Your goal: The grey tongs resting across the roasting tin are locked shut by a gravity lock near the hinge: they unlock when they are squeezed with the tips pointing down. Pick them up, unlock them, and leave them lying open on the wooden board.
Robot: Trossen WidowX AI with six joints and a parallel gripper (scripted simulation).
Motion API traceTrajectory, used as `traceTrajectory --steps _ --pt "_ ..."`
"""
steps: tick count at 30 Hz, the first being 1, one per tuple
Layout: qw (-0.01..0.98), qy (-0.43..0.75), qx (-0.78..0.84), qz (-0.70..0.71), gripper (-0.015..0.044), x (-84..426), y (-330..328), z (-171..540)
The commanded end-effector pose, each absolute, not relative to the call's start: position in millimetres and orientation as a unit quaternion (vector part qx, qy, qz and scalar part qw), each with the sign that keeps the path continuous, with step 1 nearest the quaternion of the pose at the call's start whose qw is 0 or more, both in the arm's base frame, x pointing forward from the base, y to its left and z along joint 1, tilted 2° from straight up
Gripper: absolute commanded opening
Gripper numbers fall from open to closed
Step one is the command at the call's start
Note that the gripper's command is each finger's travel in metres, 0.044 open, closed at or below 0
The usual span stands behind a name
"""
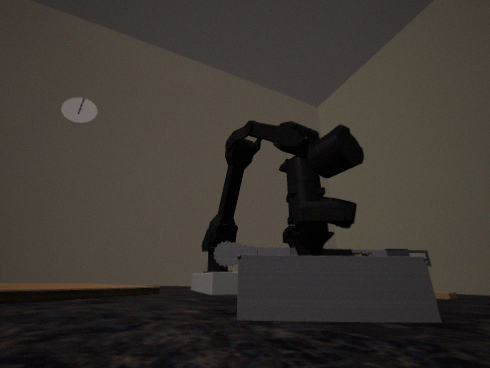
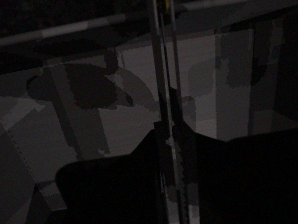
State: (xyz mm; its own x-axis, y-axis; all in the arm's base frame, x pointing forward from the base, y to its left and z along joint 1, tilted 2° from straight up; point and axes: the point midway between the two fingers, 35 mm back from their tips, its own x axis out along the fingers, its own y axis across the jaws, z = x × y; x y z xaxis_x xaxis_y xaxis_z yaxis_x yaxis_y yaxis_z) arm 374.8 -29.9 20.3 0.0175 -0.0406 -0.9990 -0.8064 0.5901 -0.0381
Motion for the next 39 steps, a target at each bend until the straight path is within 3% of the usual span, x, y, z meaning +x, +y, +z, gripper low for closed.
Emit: traceTrajectory --steps 1,4,11,18,30,39 --pt "0.63 0.631 -0.336 0.304 0.0038 375 -30 21" --pt "0.63 0.631 -0.336 0.304 0.0018 375 -30 21" --pt "0.63 0.631 -0.336 0.304 -0.015 376 -30 28" --pt "0.629 0.631 -0.335 0.307 -0.015 374 -27 98" --pt "0.63 0.635 -0.331 0.301 -0.015 373 -33 96" --pt "0.657 0.658 -0.276 0.245 -0.015 366 -84 98"
